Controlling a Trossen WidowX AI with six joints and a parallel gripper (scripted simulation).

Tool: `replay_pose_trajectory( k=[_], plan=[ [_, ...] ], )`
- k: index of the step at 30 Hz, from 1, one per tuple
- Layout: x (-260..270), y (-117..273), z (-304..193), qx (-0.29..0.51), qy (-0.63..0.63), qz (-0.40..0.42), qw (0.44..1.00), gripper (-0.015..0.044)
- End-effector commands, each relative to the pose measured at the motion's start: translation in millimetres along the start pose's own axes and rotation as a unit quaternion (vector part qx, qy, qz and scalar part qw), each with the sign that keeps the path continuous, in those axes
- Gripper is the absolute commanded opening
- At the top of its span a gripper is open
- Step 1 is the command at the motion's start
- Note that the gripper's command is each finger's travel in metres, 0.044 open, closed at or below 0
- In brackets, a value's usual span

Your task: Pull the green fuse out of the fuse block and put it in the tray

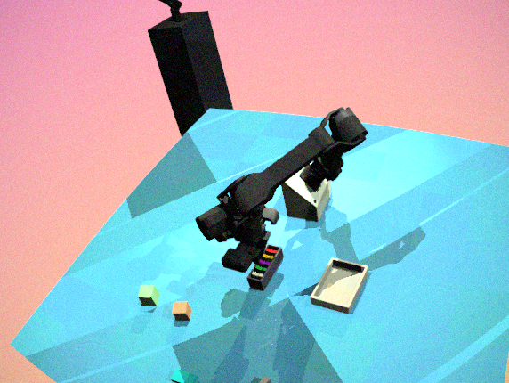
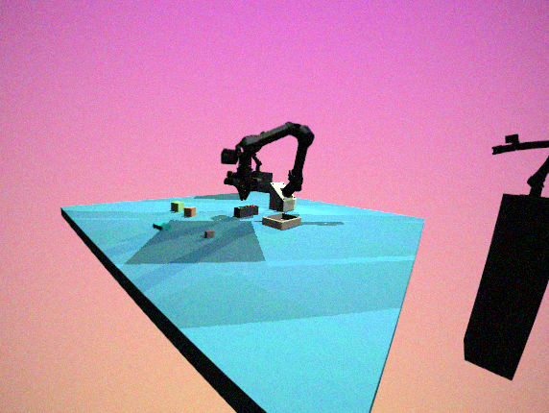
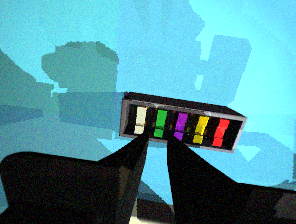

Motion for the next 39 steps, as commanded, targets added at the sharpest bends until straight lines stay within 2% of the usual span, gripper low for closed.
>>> replay_pose_trajectory(
  k=[1, 39],
  plan=[
    [-1.1, -6.9, -0.9, 0.004, -0.003, -0.002, 1.0, 0.0074],
    [-2.0, -30.1, -0.5, 0.005, -0.003, -0.002, 1.0, 0.0074]
  ],
)
Point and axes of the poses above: the point midway between the two fingers, 35 mm back from their tips, its own y axis back along the fingers, its own x axis across the jaws, z = x × y, the point moved 9 cm from there along y, back along the fingers, and after that the axes turned 14 degrees about y, right-handed, at the moved point
